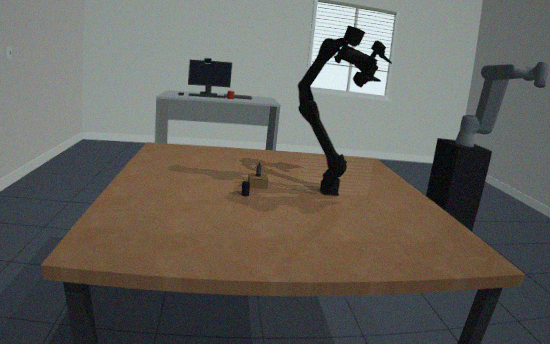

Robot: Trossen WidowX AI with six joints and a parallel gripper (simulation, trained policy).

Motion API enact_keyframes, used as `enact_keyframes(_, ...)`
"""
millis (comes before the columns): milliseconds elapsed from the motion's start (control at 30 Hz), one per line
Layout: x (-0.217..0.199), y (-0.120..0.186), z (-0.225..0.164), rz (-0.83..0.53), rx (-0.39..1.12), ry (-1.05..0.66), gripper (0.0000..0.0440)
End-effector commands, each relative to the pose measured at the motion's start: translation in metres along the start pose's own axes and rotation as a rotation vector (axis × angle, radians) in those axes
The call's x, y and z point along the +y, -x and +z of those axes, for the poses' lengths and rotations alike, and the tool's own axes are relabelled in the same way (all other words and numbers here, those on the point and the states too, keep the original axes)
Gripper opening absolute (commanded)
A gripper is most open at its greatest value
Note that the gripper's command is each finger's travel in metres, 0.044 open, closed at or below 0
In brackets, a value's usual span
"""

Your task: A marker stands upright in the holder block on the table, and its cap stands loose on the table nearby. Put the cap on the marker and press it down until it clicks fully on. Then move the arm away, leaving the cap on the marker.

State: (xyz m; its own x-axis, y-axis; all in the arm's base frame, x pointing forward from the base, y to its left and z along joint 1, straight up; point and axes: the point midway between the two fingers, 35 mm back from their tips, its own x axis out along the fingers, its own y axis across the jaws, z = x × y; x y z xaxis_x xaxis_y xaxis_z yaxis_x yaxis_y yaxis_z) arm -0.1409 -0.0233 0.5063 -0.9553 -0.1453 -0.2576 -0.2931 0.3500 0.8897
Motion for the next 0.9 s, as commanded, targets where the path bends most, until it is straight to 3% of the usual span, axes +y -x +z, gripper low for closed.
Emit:
enact_keyframes(0,0.0,-0.001,0.002,-0.005,-0.006,-0.005,0.0375)
enact_keyframes(167,-0.002,-0.008,0.011,-0.026,-0.042,-0.019,0.0246)
enact_keyframes(233,-0.003,-0.01,0.015,-0.034,-0.055,-0.024,0.0214)
enact_keyframes(867,-0.01,-0.036,0.055,-0.131,-0.171,-0.099,0.0255)
